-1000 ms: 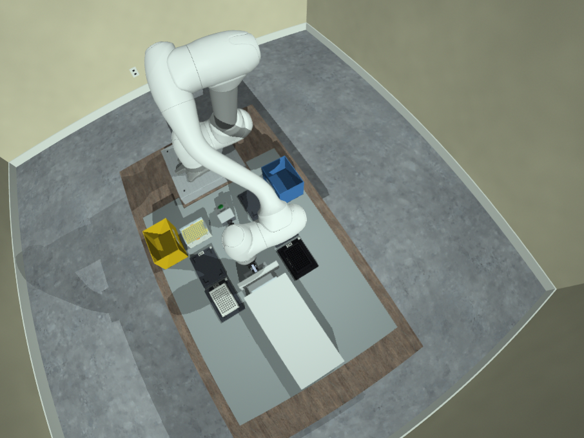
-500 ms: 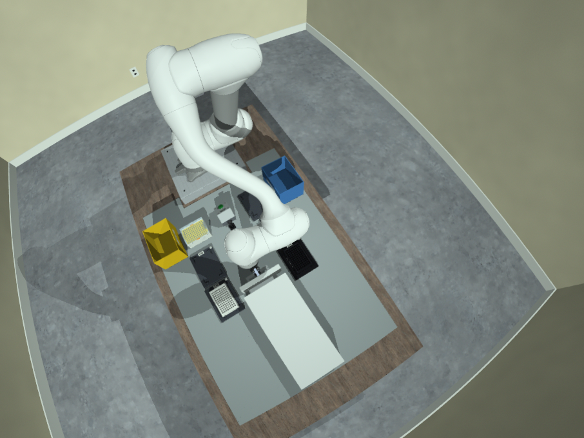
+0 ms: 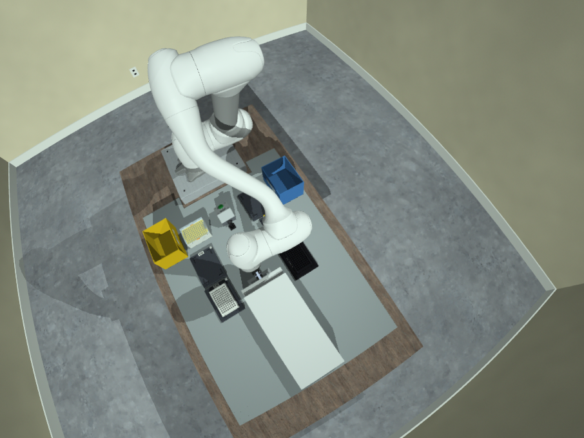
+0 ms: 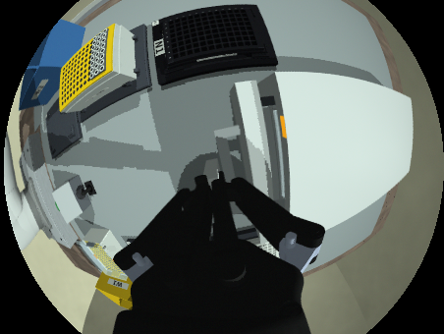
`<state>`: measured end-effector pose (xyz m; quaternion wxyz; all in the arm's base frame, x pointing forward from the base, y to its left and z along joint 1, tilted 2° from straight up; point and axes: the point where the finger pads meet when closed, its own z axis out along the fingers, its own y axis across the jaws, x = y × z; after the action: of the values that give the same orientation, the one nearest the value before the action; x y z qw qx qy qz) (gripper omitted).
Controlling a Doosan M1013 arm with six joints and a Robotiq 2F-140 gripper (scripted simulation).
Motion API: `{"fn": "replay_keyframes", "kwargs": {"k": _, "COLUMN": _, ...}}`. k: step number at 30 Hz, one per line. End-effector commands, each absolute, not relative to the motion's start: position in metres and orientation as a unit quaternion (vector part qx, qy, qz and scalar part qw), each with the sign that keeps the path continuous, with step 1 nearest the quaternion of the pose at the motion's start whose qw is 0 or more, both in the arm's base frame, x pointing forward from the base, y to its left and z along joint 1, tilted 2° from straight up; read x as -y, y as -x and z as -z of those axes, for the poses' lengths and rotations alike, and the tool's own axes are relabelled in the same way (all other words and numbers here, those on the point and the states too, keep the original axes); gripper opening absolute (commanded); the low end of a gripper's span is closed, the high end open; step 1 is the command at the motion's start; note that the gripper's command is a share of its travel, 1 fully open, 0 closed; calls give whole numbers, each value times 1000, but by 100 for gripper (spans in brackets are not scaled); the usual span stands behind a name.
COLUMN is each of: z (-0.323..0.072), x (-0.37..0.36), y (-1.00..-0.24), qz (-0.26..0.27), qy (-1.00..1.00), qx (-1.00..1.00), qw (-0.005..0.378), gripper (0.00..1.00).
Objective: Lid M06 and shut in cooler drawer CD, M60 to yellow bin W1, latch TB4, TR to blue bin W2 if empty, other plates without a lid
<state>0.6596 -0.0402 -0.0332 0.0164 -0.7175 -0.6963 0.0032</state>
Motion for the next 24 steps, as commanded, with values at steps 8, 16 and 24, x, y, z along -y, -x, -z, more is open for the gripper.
{"fn": "replay_keyframes", "kwargs": {"k": 8, "z": 34, "x": 41, "y": -674, "qz": -3, "qy": 718, "qx": 696, "qw": 16, "gripper": 0}}
{"fn": "replay_keyframes", "kwargs": {"k": 16, "z": 34, "x": 41, "y": -677, "qz": -3, "qy": 718, "qx": 696, "qw": 16, "gripper": 0}}
{"fn": "replay_keyframes", "kwargs": {"k": 24, "z": 34, "x": 41, "y": -677, "qz": -3, "qy": 718, "qx": 696, "qw": 16, "gripper": 0}}
